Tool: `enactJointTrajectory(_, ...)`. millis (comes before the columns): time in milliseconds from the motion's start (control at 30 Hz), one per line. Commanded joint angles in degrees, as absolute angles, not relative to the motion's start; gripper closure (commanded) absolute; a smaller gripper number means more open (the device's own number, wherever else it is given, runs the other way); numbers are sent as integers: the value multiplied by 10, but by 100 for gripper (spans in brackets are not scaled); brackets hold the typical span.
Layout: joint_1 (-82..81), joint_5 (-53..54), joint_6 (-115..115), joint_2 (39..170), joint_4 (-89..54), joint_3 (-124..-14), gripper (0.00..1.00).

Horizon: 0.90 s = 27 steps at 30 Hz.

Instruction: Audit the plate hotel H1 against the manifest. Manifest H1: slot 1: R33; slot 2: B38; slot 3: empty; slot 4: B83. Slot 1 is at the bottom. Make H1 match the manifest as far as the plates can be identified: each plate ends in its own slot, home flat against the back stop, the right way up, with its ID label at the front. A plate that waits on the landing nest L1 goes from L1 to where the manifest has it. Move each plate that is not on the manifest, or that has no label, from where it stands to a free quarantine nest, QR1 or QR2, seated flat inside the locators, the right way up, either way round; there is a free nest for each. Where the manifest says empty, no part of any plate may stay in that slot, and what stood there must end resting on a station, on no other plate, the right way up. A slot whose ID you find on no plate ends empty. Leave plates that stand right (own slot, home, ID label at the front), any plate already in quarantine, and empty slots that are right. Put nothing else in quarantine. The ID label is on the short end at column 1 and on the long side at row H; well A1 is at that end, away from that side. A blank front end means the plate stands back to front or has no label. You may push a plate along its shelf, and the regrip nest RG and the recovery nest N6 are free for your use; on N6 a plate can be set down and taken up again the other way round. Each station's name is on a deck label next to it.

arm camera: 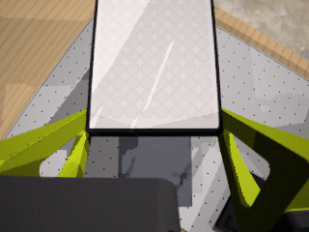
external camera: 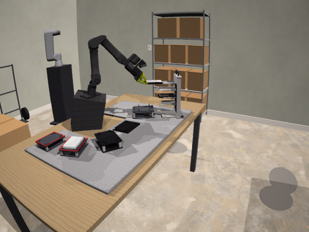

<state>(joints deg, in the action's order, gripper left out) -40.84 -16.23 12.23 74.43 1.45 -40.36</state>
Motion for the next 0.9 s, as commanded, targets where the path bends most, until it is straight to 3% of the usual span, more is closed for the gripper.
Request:
enactJointTrajectory(0,-418,-171,128,722,6,-389,14)
enactJointTrajectory(867,-446,-195,144,659,2,-330,14)
